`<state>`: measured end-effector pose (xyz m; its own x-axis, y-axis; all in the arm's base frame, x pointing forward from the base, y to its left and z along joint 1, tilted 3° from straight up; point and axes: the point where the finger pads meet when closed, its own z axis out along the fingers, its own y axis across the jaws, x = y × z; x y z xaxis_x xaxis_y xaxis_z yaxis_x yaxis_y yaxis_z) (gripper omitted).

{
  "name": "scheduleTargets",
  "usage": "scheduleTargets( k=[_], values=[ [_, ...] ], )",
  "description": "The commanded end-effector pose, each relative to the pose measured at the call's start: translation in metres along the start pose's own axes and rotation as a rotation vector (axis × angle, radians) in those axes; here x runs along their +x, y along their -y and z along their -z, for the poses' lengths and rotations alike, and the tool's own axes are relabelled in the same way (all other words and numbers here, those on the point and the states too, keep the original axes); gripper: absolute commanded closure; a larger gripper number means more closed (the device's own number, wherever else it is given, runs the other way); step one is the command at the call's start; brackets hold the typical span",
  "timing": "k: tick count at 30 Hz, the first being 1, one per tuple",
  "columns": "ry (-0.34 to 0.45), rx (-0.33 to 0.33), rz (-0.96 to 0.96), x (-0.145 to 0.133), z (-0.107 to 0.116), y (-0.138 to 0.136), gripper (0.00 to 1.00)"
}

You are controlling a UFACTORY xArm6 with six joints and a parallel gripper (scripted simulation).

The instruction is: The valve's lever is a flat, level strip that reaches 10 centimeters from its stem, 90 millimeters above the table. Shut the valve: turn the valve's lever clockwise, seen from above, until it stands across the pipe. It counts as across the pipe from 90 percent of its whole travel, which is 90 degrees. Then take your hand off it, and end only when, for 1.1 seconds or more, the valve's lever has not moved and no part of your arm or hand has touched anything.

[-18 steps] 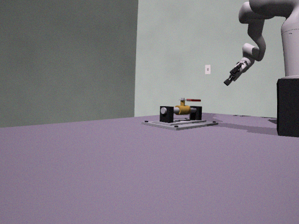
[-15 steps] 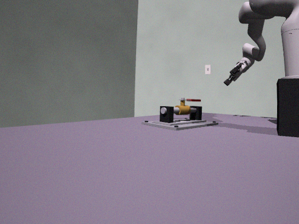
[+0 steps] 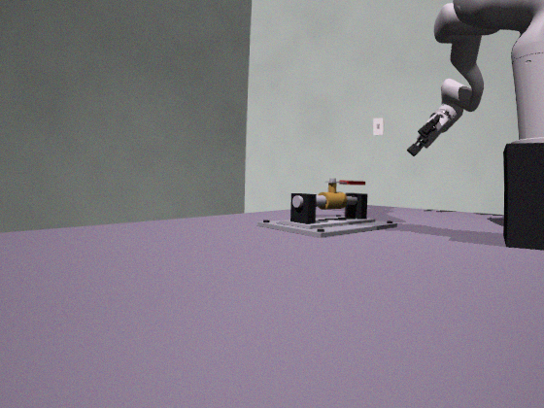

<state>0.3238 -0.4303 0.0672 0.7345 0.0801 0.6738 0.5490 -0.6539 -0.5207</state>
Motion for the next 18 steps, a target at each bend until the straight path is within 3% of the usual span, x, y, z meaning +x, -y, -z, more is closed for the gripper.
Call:
scheduleTargets(
  k=[1, 4, 7, 10, 14, 16, 17, 18],
  values=[
    [0.004, -0.004, 0.002, 0.002, 0.001, 0.0, 0.0],
    [0.038, -0.006, -0.003, 0.006, -0.01, -0.001, 0.0],
    [0.131, -0.014, -0.012, 0.015, -0.039, -0.002, 0.0],
    [0.288, -0.036, -0.005, 0.026, -0.081, 0.003, 0.0],
    [0.558, -0.096, 0.084, 0.028, -0.121, 0.017, 0.0],
    [0.558, -0.096, 0.084, 0.028, -0.121, 0.017, 0.0],
    [0.625, -0.116, 0.125, 0.037, -0.154, 0.03, 0.0],
    [0.689, -0.138, 0.173, 0.037, -0.16, 0.035, 0.0]
  ],
)
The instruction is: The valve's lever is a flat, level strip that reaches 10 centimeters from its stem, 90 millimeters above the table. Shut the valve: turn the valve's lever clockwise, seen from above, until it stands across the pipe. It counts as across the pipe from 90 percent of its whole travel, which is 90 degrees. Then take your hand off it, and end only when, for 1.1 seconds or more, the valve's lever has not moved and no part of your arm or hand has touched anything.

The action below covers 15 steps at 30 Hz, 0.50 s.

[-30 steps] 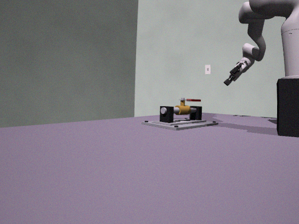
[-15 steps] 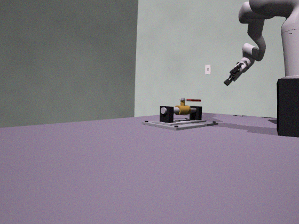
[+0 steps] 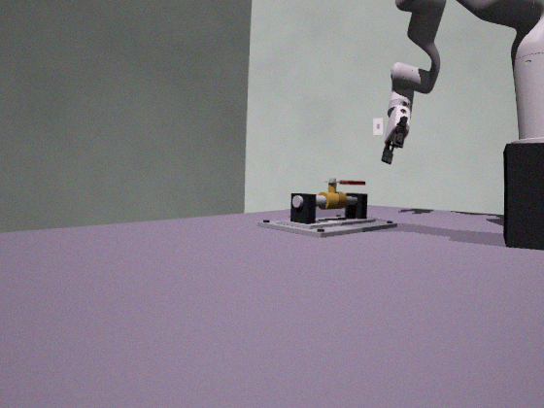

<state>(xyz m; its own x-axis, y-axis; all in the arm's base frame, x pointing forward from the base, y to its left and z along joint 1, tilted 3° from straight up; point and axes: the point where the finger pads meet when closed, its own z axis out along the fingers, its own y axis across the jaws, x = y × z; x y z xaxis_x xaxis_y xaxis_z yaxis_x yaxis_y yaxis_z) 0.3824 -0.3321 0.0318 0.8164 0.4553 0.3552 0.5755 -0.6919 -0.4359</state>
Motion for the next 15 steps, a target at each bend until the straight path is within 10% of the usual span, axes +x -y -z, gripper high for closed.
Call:
scheduleTargets(
  k=[1, 7, 15],
  values=[
    [0.244, -0.113, 0.154, 0.034, -0.037, 0.028, 0.0],
    [0.449, -0.293, 0.484, 0.067, -0.076, 0.069, 0.0],
    [0.482, -0.364, 0.659, 0.102, -0.117, 0.126, 0.0]
  ],
)
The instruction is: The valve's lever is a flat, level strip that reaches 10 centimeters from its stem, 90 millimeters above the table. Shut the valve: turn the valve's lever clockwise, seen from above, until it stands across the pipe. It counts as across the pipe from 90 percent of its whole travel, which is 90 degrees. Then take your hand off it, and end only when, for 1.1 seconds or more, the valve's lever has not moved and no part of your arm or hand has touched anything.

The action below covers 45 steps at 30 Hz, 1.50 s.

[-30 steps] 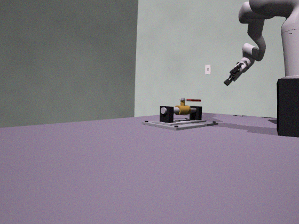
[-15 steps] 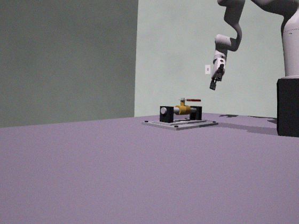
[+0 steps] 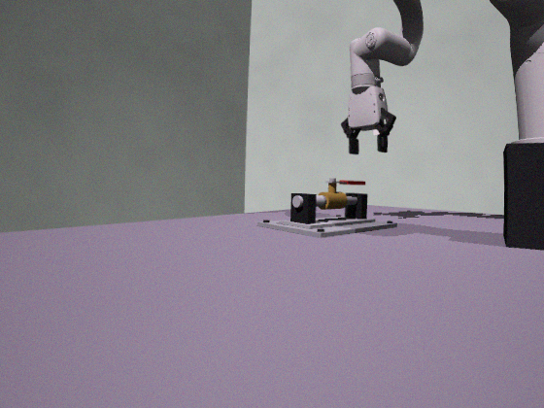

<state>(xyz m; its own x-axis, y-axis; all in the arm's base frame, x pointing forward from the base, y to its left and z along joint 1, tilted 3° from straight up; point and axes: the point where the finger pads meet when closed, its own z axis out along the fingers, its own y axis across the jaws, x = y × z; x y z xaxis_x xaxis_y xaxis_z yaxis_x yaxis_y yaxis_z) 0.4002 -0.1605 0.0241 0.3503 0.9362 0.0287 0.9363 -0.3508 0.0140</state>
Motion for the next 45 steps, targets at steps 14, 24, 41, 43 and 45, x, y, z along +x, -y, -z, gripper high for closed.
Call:
scheduleTargets(
  k=[14, 24, 41, 43, 45],
  values=[
    [0.009, -0.043, 0.058, 0.089, 0.002, 0.045, 1.0],
    [0.009, -0.043, 0.058, 0.089, 0.002, 0.045, 1.0],
    [0.009, -0.043, 0.058, 0.089, 0.002, 0.045, 1.0],
    [0.009, -0.043, 0.058, 0.089, 0.002, 0.045, 1.0],
    [0.009, -0.043, 0.058, 0.089, 0.002, 0.045, 1.0]
  ],
)
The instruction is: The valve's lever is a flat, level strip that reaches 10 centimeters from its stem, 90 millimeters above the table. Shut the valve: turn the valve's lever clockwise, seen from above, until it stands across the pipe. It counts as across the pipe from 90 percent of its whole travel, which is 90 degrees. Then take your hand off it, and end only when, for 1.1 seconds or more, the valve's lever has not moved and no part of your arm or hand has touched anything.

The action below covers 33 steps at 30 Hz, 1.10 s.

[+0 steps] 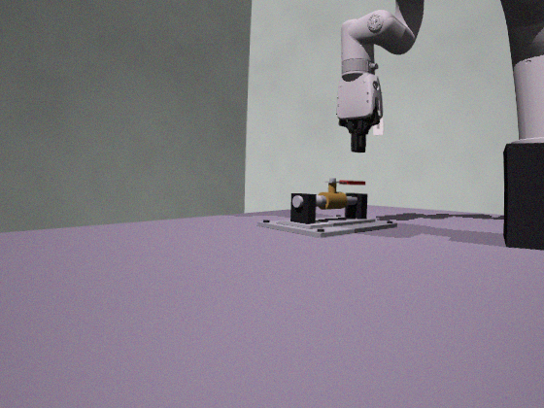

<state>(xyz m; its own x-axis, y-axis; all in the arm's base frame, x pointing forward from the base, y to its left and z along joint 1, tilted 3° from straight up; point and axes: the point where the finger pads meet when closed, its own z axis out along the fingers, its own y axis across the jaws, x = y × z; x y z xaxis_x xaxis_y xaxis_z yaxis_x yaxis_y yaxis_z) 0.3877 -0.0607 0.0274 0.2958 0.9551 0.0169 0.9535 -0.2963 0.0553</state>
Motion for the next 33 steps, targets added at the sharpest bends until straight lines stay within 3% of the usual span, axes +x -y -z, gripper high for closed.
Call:
scheduleTargets(
  k=[1, 11, 12, 33],
  values=[
    [0.0, -0.003, 0.0, 0.0002, 0.001, -0.0012, 1.0],
    [0.0, -0.003, 0.0, 0.0002, 0.001, -0.0012, 1.0],
    [0.0, -0.003, 0.0, 0.0002, 0.001, -0.0012, 0.32],
    [0.0, -0.003, 0.0, 0.0002, 0.001, -0.0012, 0.32]
  ],
)
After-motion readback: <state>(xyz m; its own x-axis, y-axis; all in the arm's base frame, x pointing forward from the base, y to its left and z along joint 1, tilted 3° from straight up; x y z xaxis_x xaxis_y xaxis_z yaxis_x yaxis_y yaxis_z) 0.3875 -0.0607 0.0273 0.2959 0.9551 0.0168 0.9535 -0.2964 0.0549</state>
